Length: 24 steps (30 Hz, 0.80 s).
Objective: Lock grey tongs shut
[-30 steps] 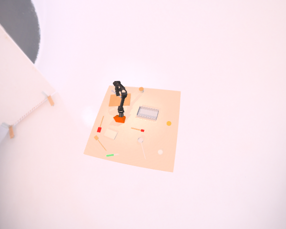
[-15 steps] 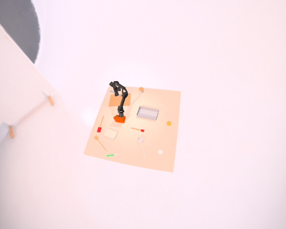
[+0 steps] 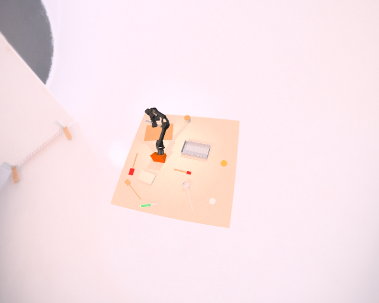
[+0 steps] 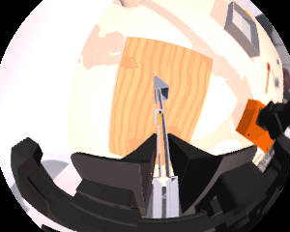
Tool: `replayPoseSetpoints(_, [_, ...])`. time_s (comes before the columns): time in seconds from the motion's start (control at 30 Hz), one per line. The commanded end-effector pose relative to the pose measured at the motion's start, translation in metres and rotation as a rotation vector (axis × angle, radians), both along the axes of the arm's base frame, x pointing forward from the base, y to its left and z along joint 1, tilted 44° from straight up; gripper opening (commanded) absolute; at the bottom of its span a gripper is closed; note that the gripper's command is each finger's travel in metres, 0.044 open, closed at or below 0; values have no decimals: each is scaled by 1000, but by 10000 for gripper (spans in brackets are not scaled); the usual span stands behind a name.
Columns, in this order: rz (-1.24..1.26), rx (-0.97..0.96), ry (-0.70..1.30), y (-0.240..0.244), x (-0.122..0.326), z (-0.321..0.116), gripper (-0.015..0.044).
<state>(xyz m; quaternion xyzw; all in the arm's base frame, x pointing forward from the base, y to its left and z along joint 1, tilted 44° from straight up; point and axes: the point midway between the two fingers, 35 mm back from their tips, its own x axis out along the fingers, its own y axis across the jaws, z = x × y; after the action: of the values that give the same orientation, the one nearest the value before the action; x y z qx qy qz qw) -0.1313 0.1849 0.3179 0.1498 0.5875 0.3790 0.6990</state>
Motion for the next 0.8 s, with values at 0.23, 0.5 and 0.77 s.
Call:
replayPoseSetpoints(0.23, [3, -9, -2, 11, -3, -13, -150])
replayPoseSetpoints(0.5, [2, -11, -1, 20, -5, -22, -150])
replayPoseSetpoints(0.77, [2, -12, 0, 29, -5, -30, -150])
